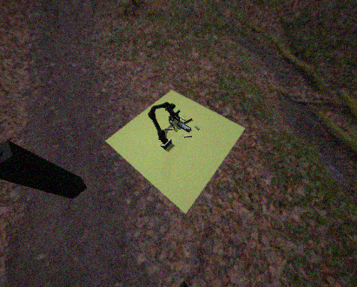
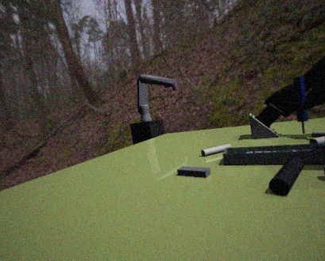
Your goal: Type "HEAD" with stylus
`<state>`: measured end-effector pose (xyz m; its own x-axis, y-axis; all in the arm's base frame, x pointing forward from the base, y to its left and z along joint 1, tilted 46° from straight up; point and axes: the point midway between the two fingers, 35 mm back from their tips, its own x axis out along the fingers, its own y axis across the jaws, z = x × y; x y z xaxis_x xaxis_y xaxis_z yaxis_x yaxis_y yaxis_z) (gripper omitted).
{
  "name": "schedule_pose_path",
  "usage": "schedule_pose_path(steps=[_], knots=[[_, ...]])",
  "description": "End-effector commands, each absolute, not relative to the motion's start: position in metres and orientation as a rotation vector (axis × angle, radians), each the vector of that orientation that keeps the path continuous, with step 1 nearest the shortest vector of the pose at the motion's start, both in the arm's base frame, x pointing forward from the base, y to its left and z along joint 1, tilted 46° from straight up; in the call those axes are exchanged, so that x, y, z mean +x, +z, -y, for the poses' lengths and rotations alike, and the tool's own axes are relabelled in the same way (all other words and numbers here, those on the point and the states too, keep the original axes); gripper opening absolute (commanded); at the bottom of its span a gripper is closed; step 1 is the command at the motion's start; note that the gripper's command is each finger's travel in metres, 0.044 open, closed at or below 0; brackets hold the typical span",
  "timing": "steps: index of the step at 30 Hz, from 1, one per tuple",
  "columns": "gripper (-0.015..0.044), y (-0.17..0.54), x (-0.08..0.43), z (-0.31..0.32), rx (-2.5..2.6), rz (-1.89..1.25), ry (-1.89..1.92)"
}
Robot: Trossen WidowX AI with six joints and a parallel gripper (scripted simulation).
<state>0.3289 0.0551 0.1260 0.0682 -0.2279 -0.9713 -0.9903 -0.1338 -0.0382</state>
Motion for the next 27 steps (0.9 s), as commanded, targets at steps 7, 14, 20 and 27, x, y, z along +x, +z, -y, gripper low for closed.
schedule_pose_path(steps=[7,14,20,27], knots=[[0.0000,0.115,0.327,-0.071,-1.505,-1.278,1.142],[0.0081,0.112,0.327,-0.073,-1.505,-1.277,1.142],[0.0081,0.111,0.327,-0.074,-1.505,-1.277,1.142],[0.0081,0.107,0.326,-0.077,-1.505,-1.277,1.142]])
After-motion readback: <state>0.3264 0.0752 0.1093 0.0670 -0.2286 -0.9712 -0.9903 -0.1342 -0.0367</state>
